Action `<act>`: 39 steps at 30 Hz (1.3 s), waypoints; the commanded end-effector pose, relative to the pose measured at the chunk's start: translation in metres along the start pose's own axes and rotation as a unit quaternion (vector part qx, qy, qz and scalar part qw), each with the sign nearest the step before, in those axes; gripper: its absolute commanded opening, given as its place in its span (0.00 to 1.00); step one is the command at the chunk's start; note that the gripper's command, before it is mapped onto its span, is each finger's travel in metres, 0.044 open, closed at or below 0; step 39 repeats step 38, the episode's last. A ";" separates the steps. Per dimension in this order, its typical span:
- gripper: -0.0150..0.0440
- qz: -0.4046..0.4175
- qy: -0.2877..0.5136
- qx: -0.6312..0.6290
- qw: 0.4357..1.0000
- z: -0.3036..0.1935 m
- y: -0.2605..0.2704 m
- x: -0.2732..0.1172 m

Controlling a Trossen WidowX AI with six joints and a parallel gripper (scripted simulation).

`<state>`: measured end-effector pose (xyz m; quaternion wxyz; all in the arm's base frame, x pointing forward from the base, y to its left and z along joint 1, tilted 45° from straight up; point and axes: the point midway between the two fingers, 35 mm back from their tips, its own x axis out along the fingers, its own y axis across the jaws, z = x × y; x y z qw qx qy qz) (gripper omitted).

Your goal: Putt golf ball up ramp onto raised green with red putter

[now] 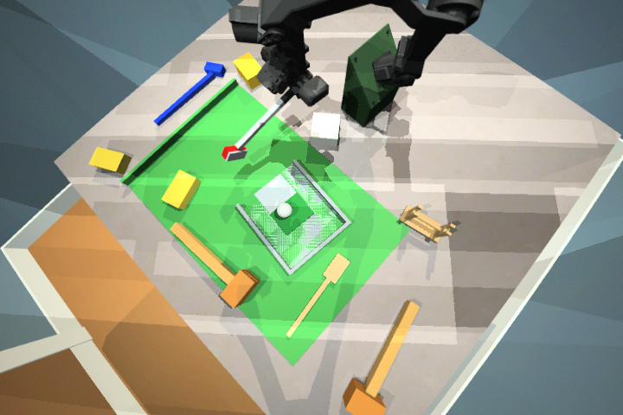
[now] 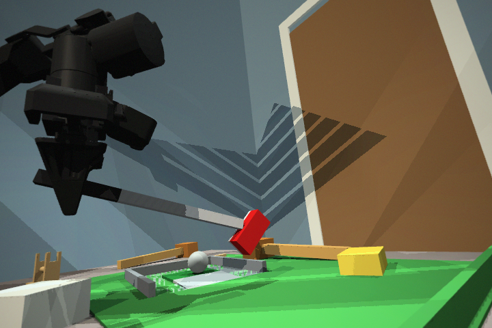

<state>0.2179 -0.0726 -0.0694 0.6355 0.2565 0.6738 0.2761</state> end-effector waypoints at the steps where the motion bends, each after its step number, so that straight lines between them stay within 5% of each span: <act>1: 0.25 -0.004 -0.002 -0.004 1.000 0.000 0.001 -0.014; 39: 0.25 -0.001 -0.002 -0.001 1.000 0.000 0.000 -0.006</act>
